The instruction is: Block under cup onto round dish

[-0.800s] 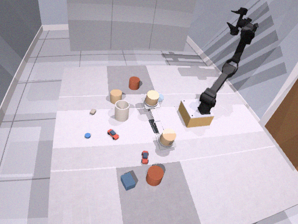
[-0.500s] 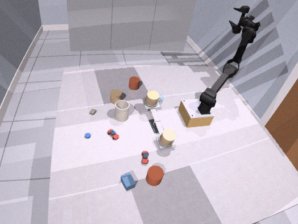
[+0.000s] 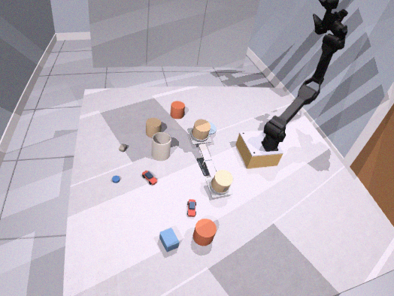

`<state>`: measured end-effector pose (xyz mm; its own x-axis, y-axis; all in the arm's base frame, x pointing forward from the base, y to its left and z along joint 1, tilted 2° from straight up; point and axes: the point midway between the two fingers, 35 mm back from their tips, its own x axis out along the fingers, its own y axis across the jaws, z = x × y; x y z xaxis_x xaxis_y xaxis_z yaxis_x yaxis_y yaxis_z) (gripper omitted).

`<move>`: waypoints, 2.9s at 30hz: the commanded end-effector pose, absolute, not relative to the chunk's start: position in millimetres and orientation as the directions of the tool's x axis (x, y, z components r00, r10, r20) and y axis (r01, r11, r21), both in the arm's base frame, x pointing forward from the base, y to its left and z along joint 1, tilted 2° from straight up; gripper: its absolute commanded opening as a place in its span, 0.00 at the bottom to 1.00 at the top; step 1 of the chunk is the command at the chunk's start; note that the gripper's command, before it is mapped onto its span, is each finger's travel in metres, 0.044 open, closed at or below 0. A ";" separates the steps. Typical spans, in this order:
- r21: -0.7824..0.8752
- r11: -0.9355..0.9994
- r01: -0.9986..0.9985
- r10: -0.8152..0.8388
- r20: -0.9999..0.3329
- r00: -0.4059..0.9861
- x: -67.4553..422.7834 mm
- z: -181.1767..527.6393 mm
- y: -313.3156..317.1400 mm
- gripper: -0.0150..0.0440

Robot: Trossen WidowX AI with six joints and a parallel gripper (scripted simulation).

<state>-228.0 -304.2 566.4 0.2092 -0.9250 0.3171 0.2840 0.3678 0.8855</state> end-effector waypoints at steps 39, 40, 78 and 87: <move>0.064 0.817 0.573 -0.431 0.729 0.532 -19.3 629.0 -101.2 1.00; 0.041 0.822 0.568 -0.417 0.724 0.550 -12.5 626.4 -97.0 1.00; -0.378 0.925 0.038 -0.056 -0.037 0.998 182.3 386.4 -4.1 1.00; -0.295 0.952 -0.084 -0.009 -0.301 0.953 191.2 307.7 2.6 1.00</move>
